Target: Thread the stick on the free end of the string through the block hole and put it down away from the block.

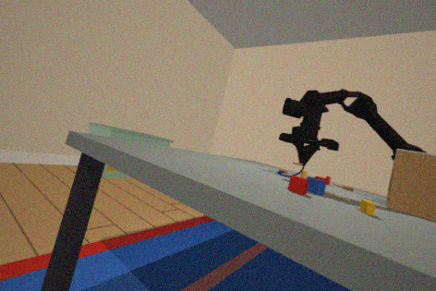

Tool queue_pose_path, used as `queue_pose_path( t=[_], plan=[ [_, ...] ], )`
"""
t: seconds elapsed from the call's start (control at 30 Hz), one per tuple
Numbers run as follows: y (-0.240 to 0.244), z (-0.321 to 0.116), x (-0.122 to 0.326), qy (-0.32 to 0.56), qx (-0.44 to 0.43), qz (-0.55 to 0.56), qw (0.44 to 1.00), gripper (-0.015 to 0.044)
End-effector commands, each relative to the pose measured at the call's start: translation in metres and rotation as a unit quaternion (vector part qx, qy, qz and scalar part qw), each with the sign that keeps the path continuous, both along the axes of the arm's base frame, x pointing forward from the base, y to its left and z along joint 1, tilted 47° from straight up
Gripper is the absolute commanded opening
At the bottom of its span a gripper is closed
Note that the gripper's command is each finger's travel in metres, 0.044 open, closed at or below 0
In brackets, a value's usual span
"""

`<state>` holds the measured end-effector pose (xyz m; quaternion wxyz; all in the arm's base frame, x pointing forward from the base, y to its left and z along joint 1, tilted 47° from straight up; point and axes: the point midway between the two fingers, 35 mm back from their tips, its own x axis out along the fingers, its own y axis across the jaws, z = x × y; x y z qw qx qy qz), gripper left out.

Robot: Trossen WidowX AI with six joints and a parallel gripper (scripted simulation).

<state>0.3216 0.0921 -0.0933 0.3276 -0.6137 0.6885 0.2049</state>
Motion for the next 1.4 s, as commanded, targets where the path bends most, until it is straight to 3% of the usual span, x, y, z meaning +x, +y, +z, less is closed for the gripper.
queue_pose_path(
  t=[0.0,0.67,1.37],
  plan=[
    [-0.002,0.002,0.004,-0.044,-0.003,-0.042,0.998,0.0000],
    [-0.010,0.010,0.016,-0.295,-0.014,-0.290,0.910,0.0000],
    [-0.018,0.018,0.029,-0.517,-0.023,-0.508,0.688,0.0000]
  ],
)
